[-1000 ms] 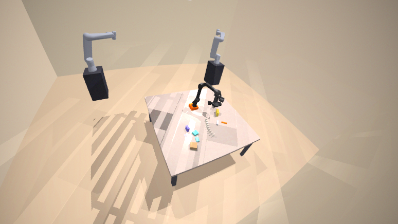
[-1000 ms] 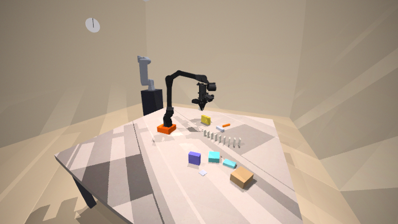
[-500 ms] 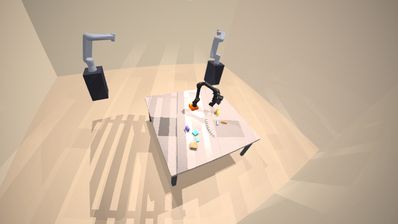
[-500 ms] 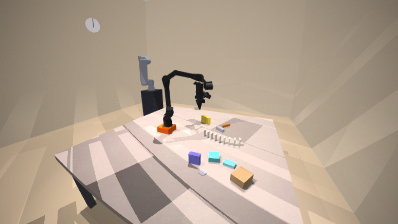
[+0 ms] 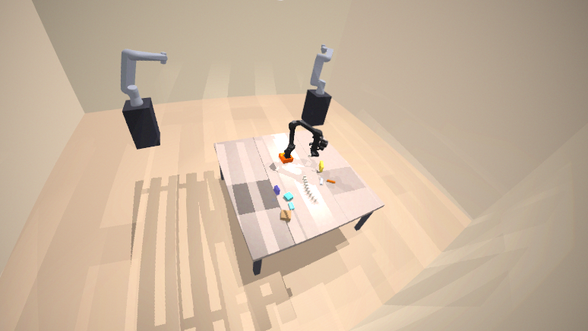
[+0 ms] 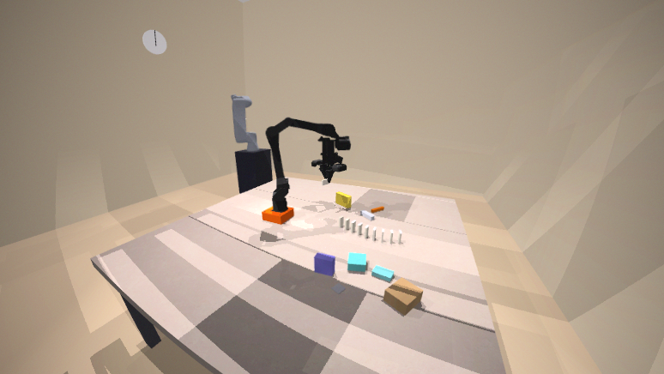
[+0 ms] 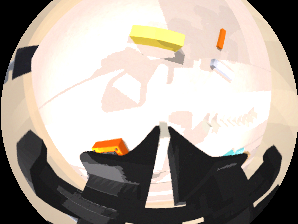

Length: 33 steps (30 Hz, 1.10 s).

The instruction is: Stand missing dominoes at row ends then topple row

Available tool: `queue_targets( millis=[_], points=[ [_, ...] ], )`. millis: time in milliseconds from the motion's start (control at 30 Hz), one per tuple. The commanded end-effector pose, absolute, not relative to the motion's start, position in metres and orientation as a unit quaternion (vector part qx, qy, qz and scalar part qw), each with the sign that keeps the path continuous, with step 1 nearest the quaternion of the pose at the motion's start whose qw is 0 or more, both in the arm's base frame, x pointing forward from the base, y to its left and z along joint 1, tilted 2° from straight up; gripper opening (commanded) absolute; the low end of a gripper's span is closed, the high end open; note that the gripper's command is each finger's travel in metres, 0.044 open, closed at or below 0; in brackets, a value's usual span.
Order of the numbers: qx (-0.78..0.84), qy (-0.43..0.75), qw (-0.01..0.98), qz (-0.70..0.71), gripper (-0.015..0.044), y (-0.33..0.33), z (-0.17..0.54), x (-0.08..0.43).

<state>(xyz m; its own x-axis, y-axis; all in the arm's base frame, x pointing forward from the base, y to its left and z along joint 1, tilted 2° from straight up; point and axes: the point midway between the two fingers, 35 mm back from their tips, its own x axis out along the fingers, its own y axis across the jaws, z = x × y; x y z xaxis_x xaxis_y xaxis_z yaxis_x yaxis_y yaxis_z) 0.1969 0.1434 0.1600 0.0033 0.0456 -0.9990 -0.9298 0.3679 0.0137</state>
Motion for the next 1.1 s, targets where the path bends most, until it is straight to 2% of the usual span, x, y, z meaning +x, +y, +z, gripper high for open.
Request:
queue_targets(
  millis=[0,467,1067],
  points=[
    [-0.396,0.57,0.585,0.421,0.0022,0.142,0.159,0.194],
    [-0.286,0.529,0.658,0.453,0.0022,0.151,0.136,0.209],
    [-0.143,0.42,0.747,0.495,0.0022,0.152,0.12,0.23]
  ],
)
